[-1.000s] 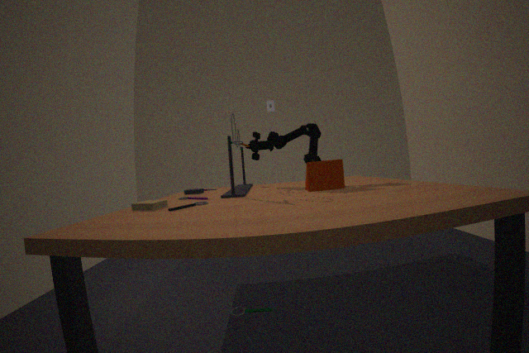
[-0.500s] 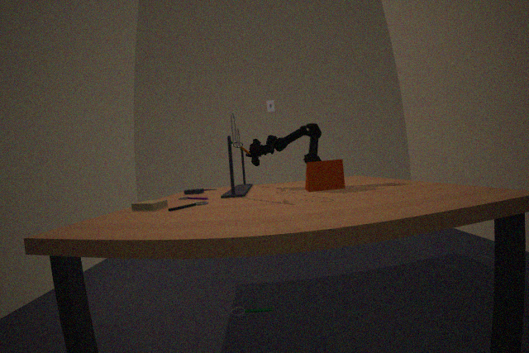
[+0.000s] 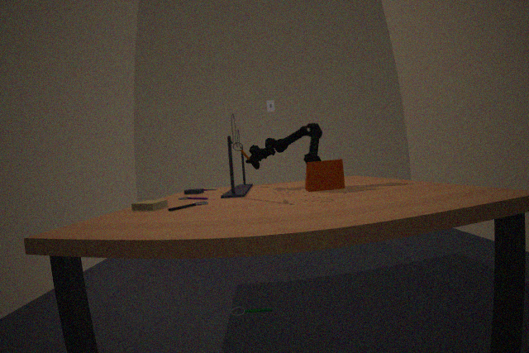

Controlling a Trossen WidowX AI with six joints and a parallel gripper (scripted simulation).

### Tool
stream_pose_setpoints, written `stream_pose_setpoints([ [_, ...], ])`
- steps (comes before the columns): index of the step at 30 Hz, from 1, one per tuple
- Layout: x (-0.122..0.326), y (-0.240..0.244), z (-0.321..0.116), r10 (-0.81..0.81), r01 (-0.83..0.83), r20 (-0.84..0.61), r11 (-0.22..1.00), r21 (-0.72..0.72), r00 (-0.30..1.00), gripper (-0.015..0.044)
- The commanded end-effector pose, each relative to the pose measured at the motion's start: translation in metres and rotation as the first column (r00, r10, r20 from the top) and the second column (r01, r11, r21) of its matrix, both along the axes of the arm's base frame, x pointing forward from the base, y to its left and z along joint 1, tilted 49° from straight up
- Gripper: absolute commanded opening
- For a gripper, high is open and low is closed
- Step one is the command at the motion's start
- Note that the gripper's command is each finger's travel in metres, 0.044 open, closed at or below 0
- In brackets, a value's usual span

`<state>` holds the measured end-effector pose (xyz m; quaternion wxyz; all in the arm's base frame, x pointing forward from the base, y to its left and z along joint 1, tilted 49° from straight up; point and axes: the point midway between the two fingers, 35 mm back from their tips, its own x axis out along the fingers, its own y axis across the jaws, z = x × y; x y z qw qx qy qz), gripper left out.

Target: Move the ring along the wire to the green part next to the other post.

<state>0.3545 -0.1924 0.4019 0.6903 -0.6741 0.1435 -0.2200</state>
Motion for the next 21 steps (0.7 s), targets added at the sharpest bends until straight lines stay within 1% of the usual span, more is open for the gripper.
stream_pose_setpoints([
  [1,-0.002,0.003,-0.014,-0.002,0.001,0.008,0.994,0.108,1.000,-0.0150],
  [13,-0.001,0.015,-0.054,-0.003,0.000,0.009,0.931,0.364,1.000,-0.0150],
  [21,-0.001,0.026,-0.073,-0.003,-0.001,0.009,0.877,0.481,1.000,-0.0150],
])
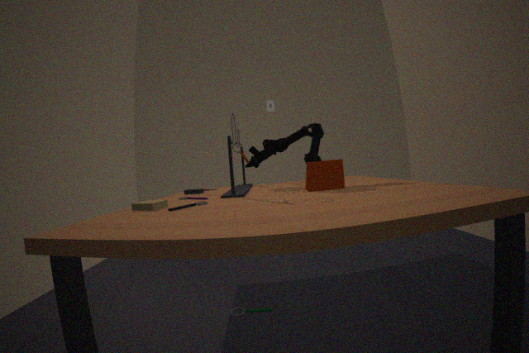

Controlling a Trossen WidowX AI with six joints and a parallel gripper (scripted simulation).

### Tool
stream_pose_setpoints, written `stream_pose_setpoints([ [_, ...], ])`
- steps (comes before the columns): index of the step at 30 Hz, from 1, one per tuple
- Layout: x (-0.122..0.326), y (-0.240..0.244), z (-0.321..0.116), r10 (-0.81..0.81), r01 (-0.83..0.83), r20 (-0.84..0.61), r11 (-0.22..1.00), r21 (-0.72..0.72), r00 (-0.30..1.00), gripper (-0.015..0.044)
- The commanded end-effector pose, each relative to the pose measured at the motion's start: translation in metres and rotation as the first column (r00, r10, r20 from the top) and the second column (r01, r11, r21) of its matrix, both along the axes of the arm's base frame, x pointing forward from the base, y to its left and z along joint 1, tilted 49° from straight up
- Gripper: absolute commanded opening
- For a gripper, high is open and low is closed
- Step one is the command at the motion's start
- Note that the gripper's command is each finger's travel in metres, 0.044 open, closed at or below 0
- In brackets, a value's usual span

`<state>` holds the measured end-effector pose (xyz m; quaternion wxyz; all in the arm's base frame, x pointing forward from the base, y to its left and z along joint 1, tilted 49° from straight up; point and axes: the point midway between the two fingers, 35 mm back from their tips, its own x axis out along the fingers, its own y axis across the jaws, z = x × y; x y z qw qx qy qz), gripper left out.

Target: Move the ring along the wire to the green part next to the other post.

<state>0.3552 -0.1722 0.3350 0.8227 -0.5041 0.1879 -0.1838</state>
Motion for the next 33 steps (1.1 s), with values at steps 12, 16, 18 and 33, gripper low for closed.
stream_pose_setpoints([
  [12,-0.001,0.021,-0.027,-0.002,0.000,0.007,0.986,0.166,1.000,-0.0150],
  [16,-0.001,0.025,-0.031,-0.001,0.000,0.007,0.984,0.181,1.000,-0.0150],
  [18,-0.001,0.026,-0.033,-0.001,0.000,0.007,0.982,0.187,1.000,-0.0150],
  [33,-0.001,0.040,-0.050,0.000,-0.002,0.007,0.969,0.246,1.000,-0.0150],
])
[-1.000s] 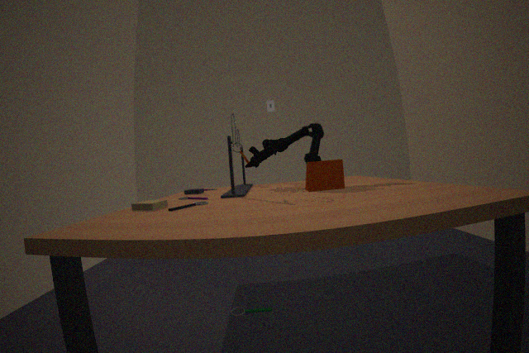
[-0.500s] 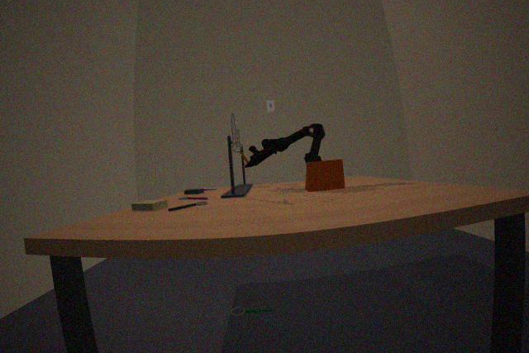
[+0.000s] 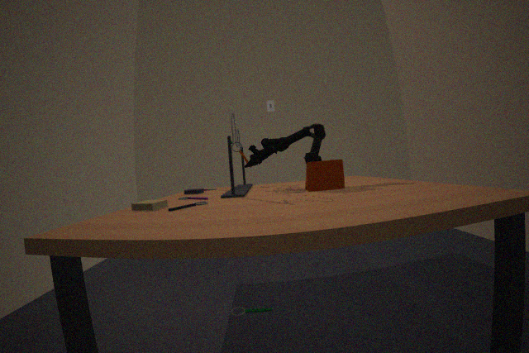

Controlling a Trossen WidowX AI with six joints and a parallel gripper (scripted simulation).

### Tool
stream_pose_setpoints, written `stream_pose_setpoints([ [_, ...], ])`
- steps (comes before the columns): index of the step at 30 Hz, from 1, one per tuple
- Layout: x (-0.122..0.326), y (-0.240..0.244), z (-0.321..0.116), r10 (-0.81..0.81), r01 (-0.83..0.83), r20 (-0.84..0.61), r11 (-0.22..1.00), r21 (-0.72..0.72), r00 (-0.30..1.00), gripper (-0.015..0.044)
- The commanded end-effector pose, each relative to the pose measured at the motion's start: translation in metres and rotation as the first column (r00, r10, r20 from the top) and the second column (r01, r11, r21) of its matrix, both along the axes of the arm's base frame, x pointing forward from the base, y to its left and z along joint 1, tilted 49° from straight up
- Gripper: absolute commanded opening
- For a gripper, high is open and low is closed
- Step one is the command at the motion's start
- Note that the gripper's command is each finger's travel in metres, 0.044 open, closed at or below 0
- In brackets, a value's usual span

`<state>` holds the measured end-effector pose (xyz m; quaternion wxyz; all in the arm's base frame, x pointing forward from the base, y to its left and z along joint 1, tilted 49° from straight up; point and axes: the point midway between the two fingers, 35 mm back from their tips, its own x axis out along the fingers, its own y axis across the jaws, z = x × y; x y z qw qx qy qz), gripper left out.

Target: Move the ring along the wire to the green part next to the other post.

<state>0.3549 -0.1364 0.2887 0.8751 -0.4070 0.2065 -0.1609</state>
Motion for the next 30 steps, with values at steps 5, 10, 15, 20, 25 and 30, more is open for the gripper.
stream_pose_setpoints([
  [5,0.000,0.011,-0.011,-0.001,0.000,0.006,0.998,0.063,1.000,-0.0150],
  [10,0.000,0.019,-0.020,-0.001,0.000,0.006,0.992,0.127,1.000,-0.0150],
  [15,0.000,0.030,-0.028,-0.001,-0.001,0.007,0.979,0.202,1.000,-0.0150],
  [20,0.000,0.042,-0.037,-0.001,-0.002,0.008,0.956,0.292,1.000,-0.0150],
  [25,0.001,0.057,-0.045,-0.001,-0.002,0.009,0.918,0.397,1.000,-0.0150],
  [30,0.001,0.074,-0.052,-0.002,-0.003,0.009,0.864,0.504,1.000,-0.0150],
])
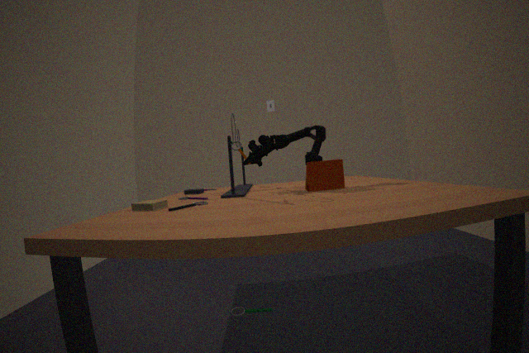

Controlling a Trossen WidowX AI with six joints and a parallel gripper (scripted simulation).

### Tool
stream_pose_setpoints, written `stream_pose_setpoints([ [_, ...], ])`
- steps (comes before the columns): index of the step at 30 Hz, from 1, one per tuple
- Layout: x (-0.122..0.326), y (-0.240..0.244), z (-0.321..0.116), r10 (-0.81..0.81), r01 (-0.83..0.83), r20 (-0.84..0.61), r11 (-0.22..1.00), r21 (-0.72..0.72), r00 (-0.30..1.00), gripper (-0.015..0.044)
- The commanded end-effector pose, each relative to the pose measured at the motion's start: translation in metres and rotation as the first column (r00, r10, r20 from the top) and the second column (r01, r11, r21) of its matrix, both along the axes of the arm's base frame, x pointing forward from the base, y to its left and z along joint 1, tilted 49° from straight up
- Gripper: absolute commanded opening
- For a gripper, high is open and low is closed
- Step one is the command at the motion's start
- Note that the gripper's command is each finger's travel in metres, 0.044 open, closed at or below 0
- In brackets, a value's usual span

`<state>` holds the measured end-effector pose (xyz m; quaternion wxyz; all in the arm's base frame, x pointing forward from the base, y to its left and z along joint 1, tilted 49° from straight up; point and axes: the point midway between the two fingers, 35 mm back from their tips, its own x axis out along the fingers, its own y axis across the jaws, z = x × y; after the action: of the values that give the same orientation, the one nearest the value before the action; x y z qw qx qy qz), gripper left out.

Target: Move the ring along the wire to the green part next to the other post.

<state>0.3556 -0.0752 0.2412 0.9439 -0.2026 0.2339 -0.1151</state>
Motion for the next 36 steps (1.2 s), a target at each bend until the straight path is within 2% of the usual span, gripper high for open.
stream_pose_setpoints([
  [1,0.000,0.016,-0.005,0.005,-0.005,0.003,0.994,0.107,1.000,-0.0150],
  [15,0.001,0.068,-0.011,0.004,-0.007,0.007,0.898,0.440,1.000,-0.0150],
  [26,0.001,0.107,-0.003,0.001,-0.008,0.011,0.750,0.661,1.000,-0.0150],
  [36,0.002,0.135,0.010,-0.002,-0.009,0.012,0.599,0.801,1.000,-0.0150],
])
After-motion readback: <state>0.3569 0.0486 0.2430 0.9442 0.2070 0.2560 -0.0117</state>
